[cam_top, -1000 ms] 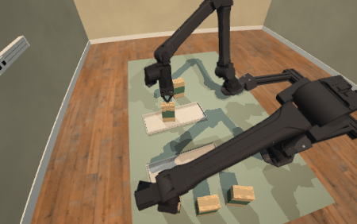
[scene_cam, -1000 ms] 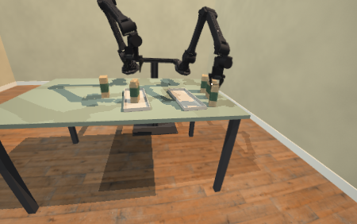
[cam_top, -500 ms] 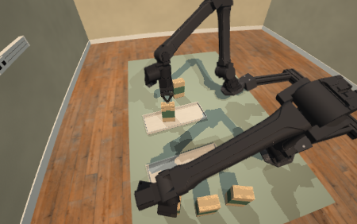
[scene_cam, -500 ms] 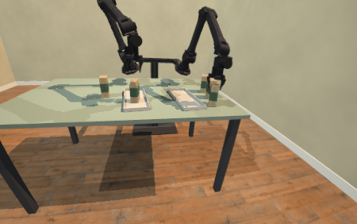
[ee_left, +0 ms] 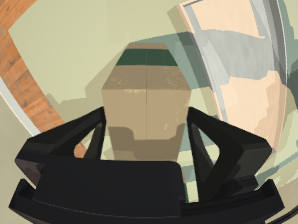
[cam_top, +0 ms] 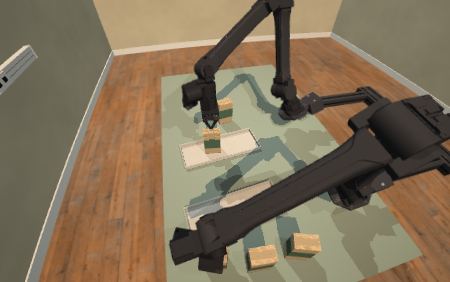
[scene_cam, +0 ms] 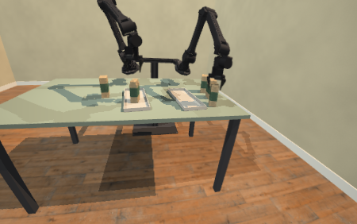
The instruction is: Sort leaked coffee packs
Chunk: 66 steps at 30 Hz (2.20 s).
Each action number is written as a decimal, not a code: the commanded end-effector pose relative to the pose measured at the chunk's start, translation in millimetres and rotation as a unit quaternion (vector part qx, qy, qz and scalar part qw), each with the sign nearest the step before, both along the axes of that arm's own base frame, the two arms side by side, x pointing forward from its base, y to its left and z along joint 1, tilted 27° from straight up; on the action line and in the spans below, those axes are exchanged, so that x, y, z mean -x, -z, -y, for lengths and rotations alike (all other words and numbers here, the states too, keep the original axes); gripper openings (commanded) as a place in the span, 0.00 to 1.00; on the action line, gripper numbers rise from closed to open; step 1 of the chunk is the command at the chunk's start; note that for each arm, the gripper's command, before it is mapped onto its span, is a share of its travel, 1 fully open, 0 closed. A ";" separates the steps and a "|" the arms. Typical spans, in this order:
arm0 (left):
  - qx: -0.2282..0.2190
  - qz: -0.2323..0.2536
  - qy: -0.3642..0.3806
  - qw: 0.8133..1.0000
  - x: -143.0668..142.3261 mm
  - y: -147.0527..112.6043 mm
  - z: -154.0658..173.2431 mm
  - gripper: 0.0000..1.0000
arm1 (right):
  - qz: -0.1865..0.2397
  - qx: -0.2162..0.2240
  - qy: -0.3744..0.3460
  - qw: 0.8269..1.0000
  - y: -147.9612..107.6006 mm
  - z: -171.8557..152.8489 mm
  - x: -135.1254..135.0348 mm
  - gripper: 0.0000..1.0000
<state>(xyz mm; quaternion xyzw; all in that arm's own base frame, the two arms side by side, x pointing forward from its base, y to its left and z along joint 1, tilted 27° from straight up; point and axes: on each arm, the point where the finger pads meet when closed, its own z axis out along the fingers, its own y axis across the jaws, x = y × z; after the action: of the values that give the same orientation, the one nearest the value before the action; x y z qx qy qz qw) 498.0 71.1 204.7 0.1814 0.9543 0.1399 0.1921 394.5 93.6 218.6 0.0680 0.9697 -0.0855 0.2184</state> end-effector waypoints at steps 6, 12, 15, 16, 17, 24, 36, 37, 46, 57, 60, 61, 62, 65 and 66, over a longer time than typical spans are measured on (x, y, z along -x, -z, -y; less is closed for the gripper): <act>-0.001 -0.001 -0.001 1.000 -6.9 0.6 -6.5 0.76 | 0.015 -0.006 0.001 1.000 -14.6 -1.8 -5.2 0.76; -0.001 -0.001 -0.001 1.000 -6.9 0.6 -6.5 0.76 | 0.015 -0.006 0.001 1.000 -14.6 -1.8 -5.2 0.76; -0.001 -0.001 -0.001 1.000 -6.9 0.6 -6.5 0.76 | 0.015 -0.006 0.001 1.000 -14.6 -1.8 -5.2 0.76; -0.001 -0.001 -0.001 1.000 -6.9 0.6 -6.5 0.76 | 0.015 -0.006 0.001 1.000 -14.6 -1.8 -5.2 0.76; -0.001 -0.001 -0.001 1.000 -6.9 0.6 -6.5 0.76 | 0.015 -0.006 0.001 1.000 -14.6 -1.8 -5.2 0.76; -0.001 -0.001 -0.001 1.000 -6.9 0.6 -6.5 0.76 | 0.015 -0.006 0.001 1.000 -14.6 -1.8 -5.2 0.76; -0.001 -0.001 -0.001 1.000 -6.9 0.6 -6.5 0.76 | 0.015 -0.006 0.001 1.000 -14.6 -1.8 -5.2 0.76; -0.001 -0.001 -0.001 1.000 -6.9 0.6 -6.5 0.76 | 0.015 -0.006 0.001 1.000 -14.6 -1.8 -5.2 0.76; -0.001 -0.001 -0.001 1.000 -6.9 0.6 -6.5 0.76 | 0.015 -0.006 0.001 1.000 -14.6 -1.8 -5.2 0.76; -0.001 -0.001 -0.001 1.000 -6.9 0.6 -6.5 0.76 | 0.015 -0.006 0.001 1.000 -14.6 -1.8 -5.2 0.76; -0.001 0.030 0.001 1.000 -3.1 -47.8 7.9 0.76 | 0.015 -0.006 0.001 1.000 -14.6 -1.8 -5.2 0.76; -0.001 0.030 0.001 1.000 -3.1 -47.8 7.9 0.76 | 0.015 -0.006 0.001 1.000 -14.6 -1.8 -5.2 0.76; -0.001 0.030 0.001 1.000 -3.1 -47.8 7.9 0.76 | 0.015 -0.006 0.001 1.000 -14.6 -1.8 -5.2 0.76; -0.001 0.031 0.001 1.000 8.5 -70.7 12.6 0.76 | 0.015 -0.006 0.001 1.000 -14.6 -1.8 -5.2 0.76; -0.001 0.032 0.001 1.000 12.4 -78.3 14.2 0.76 | 0.015 -0.006 0.001 1.000 -14.6 -1.8 -5.2 0.76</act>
<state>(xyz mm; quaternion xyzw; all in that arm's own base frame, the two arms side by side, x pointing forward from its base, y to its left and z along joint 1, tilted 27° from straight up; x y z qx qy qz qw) 480.0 67.8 216.1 0.1840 0.9581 0.1350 0.1732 394.5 93.6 218.6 0.0680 0.9697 -0.0855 0.2184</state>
